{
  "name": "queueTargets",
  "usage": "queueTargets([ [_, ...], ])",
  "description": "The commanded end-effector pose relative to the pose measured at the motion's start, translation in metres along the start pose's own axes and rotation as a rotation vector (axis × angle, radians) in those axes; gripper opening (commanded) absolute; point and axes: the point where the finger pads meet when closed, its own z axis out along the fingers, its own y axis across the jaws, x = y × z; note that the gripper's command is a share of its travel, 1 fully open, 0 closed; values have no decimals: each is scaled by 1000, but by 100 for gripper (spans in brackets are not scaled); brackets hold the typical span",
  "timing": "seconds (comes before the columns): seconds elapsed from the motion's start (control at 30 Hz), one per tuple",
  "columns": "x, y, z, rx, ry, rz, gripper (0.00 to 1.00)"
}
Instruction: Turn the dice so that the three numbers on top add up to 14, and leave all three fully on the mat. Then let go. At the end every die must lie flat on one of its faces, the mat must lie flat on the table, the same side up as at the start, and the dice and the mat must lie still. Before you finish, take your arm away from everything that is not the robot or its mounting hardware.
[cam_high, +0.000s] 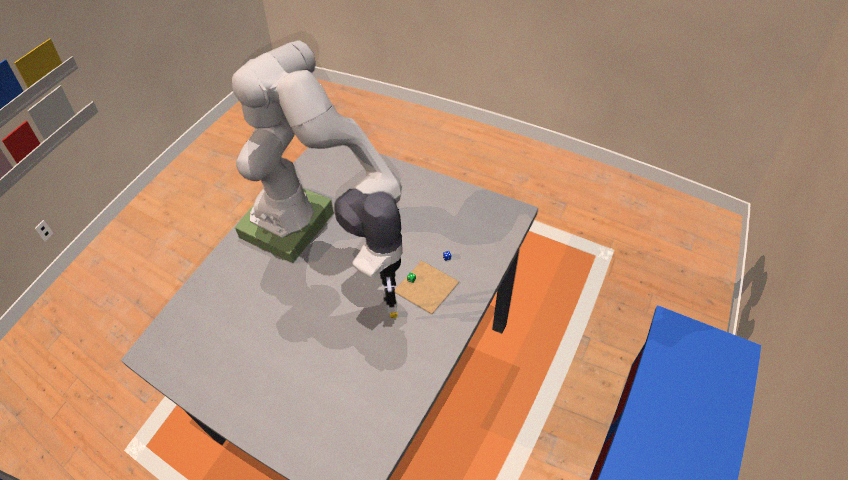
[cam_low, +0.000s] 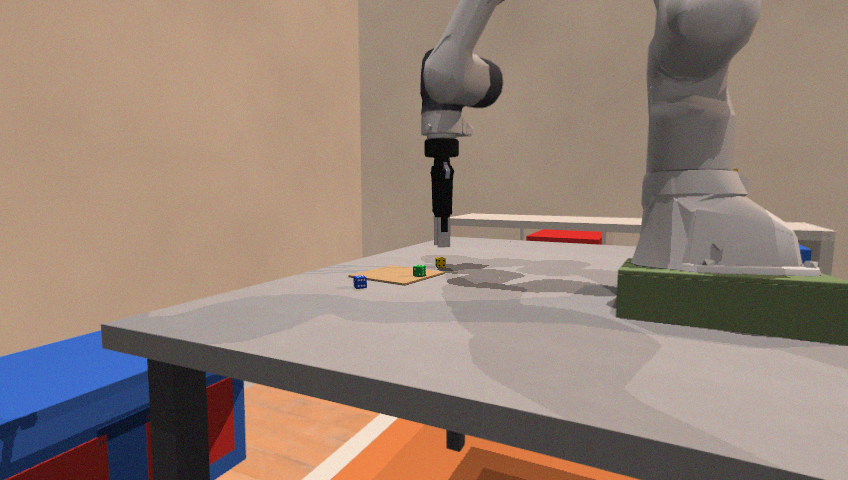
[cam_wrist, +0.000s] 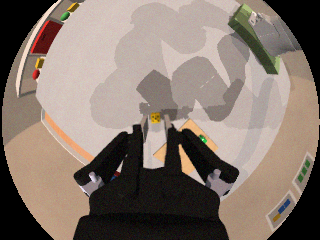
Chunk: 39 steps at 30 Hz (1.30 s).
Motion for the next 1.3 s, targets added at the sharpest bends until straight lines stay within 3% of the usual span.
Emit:
queueTargets([
  [0.0, -2, -1, 3, 4, -8, -11, 21],
  [0.47, -2, -2, 17, 4, -8, -11, 21],
  [1.27, -2, -2, 19, 4, -8, -11, 21],
])
